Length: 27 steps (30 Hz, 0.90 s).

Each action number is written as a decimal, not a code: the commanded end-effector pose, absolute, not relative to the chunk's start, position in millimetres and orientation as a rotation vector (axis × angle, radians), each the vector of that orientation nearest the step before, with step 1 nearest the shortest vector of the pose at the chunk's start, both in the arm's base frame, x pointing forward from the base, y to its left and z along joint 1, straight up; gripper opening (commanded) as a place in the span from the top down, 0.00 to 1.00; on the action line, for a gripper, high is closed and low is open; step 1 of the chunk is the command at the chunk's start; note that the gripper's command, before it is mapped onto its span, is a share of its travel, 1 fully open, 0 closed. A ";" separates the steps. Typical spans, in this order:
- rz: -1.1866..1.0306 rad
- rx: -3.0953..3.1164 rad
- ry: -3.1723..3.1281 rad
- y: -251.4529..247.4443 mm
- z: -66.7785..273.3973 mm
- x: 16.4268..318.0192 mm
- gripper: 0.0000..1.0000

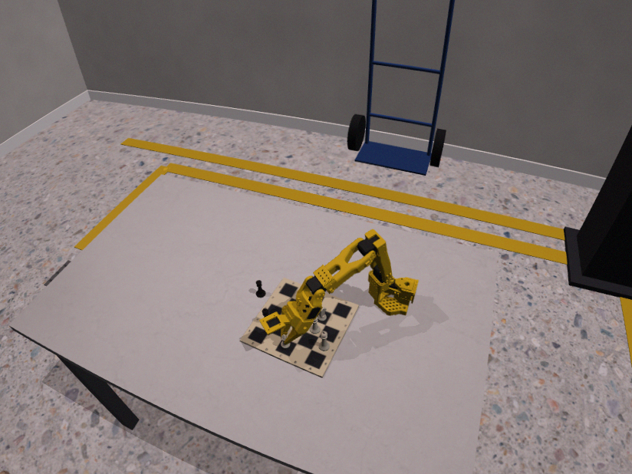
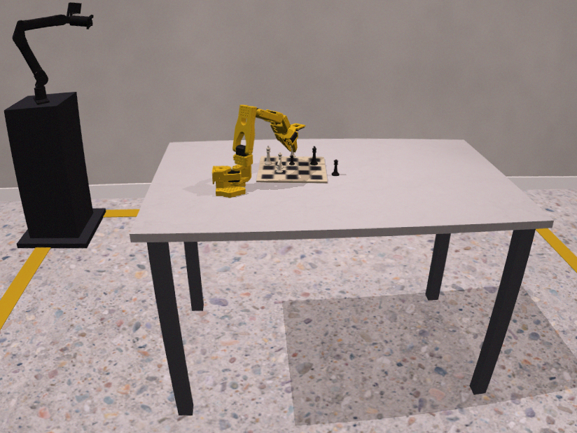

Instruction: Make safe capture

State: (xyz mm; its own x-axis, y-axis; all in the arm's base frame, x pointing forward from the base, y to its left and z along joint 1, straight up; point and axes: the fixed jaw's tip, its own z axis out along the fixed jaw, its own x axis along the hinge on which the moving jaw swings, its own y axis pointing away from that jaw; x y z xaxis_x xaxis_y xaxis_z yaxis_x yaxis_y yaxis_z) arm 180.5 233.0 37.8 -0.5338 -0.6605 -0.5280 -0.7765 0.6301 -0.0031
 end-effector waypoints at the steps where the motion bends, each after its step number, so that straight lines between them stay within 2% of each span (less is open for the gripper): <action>1: 0.319 -1.145 2.359 234.5 38.9 178.8 1.00; 27: 0.319 -1.145 2.359 234.7 30.3 178.9 1.00</action>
State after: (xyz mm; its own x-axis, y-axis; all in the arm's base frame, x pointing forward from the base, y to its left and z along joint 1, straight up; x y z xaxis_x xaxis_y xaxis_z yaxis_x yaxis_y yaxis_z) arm 182.9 236.0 38.5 -0.5251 -0.6499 -0.5494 -0.7765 0.6301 -0.0031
